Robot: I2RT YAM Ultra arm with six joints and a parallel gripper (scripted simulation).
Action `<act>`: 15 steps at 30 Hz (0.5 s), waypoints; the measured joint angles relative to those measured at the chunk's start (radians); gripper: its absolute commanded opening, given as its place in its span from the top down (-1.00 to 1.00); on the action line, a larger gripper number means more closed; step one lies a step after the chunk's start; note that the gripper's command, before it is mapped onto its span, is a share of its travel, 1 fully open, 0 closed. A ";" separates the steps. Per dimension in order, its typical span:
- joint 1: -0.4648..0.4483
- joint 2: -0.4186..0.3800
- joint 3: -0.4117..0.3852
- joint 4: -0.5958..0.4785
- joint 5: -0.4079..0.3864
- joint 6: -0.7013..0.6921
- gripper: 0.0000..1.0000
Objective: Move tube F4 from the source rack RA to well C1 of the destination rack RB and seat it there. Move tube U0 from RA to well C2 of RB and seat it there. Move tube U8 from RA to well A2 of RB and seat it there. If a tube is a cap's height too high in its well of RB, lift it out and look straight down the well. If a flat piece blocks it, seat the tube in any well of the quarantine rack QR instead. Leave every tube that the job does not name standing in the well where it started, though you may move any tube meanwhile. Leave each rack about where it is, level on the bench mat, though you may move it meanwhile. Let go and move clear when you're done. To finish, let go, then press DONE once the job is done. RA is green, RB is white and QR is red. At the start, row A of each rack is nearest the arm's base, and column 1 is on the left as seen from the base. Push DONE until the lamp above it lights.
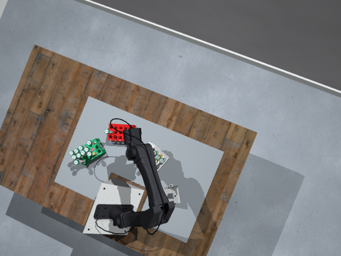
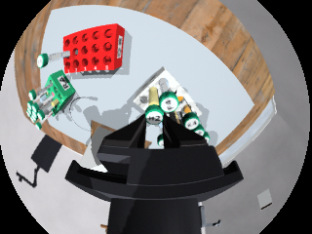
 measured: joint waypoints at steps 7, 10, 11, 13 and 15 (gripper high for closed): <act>0.008 0.000 0.000 -0.008 0.000 0.007 1.00; 0.011 0.000 0.005 -0.014 -0.001 0.010 1.00; 0.011 0.000 0.008 -0.017 -0.003 0.011 1.00; 0.014 0.000 0.015 -0.022 -0.005 0.013 1.00; 0.016 0.000 0.018 -0.027 -0.005 0.016 1.00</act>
